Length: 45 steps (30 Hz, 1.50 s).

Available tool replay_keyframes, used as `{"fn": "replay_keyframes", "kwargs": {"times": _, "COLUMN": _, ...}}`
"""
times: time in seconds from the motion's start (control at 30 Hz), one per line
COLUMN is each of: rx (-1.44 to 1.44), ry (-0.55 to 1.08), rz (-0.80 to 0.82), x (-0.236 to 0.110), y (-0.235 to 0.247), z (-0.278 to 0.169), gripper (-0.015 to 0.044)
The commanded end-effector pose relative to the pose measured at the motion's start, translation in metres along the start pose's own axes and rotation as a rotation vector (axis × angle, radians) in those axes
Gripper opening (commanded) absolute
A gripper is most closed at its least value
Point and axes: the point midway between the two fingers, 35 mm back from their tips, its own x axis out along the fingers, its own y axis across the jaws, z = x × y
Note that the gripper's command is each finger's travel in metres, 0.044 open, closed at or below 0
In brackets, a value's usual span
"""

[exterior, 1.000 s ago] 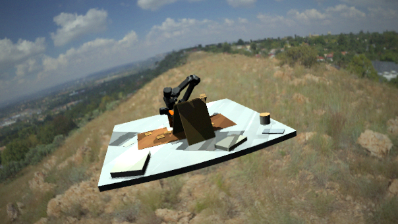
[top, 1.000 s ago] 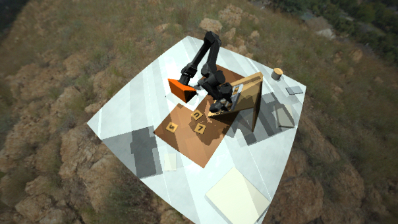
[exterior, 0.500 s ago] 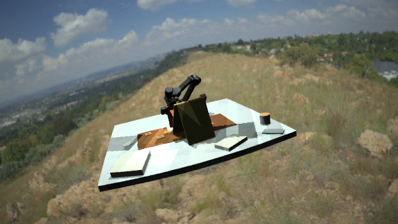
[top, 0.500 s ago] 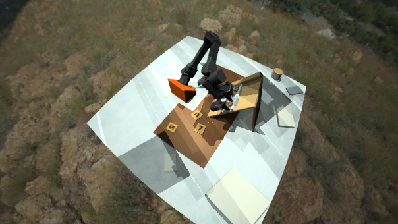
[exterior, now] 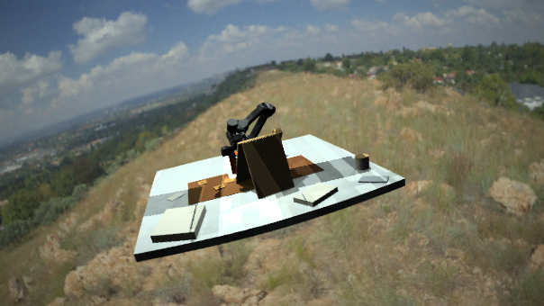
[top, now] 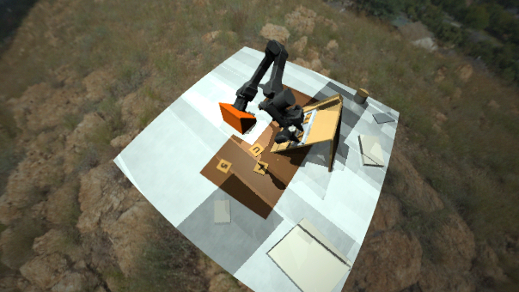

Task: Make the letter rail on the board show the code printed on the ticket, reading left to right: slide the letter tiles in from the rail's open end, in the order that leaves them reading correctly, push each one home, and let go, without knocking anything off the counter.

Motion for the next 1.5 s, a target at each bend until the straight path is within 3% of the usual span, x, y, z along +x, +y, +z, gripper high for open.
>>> {"fn": "replay_keyframes", "kwargs": {"times": 0.0, "rx": 0.008, "ry": 0.004, "rz": -0.001, "x": 0.001, "y": 0.003, "z": -0.003, "gripper": 0.0000}}
{"fn": "replay_keyframes", "kwargs": {"times": 1.47, "rx": 0.010, "ry": 0.004, "rz": 0.000, "x": 0.001, "y": 0.027, "z": -0.002, "gripper": 0.0000}}
